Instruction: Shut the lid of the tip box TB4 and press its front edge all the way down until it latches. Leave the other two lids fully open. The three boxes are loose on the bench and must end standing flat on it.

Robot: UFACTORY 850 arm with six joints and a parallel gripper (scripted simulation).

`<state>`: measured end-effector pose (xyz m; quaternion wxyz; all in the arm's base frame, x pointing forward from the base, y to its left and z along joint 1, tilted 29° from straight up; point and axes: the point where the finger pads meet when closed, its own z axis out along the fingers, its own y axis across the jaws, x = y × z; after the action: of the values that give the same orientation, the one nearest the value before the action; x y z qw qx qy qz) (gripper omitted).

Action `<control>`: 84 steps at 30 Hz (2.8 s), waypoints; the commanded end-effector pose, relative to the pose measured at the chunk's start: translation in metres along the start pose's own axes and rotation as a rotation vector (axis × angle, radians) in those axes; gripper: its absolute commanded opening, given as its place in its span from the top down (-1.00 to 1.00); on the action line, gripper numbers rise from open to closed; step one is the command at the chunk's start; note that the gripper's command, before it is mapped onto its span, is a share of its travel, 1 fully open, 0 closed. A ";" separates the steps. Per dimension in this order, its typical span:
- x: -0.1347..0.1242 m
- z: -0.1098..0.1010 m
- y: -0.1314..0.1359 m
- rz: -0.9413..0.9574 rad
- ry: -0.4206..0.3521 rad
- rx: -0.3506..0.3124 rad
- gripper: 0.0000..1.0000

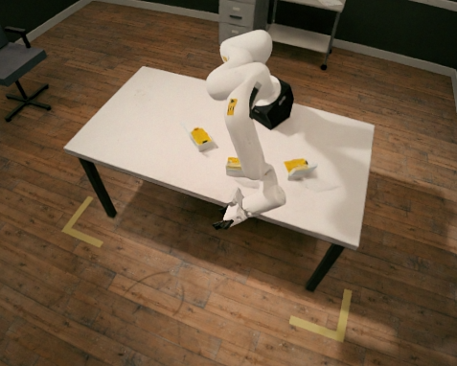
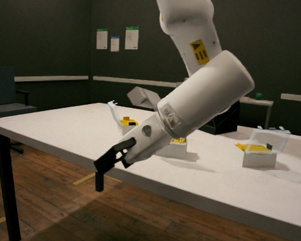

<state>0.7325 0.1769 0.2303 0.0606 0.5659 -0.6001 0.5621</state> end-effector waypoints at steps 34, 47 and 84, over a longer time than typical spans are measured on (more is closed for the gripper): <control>0.101 0.119 -0.020 -0.157 0.077 0.128 -1.00; 0.143 0.162 -0.018 -0.202 0.091 0.154 -1.00; 0.260 0.260 0.018 -0.452 0.129 0.255 -1.00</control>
<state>0.7769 -0.1686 0.3074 0.1429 0.6418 -0.3991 0.6391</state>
